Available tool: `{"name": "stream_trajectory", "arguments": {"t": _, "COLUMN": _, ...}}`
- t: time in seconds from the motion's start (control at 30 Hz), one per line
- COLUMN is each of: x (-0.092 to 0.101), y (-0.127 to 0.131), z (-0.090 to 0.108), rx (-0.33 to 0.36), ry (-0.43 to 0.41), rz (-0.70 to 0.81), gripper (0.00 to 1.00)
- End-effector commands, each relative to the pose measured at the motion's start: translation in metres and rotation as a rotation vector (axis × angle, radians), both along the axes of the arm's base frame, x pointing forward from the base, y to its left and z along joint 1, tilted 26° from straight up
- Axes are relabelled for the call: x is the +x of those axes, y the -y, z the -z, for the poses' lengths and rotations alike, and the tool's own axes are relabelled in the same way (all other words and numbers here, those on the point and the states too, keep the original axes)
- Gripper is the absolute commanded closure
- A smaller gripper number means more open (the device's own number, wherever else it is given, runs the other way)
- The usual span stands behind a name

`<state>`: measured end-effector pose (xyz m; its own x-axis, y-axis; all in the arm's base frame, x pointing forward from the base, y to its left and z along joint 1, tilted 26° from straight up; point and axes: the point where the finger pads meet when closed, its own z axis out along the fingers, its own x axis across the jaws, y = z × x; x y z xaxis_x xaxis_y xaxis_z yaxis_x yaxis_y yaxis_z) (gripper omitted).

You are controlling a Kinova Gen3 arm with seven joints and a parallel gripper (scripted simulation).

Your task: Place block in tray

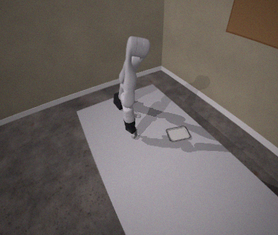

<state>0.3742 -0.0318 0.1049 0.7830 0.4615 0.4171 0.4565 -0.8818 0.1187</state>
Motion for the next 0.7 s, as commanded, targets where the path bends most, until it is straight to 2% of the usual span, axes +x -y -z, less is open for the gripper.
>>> {"name": "stream_trajectory", "arguments": {"t": 0.0, "x": 0.0017, "y": -0.0002, "z": 0.0024, "rx": 0.0, "ry": 0.004, "rz": 0.0, "gripper": 0.14}}
{"name": "stream_trajectory", "arguments": {"t": 0.67, "x": 0.0046, "y": -0.0008, "z": 0.0078, "rx": 0.0, "ry": 0.004, "rz": 0.0, "gripper": 0.14}}
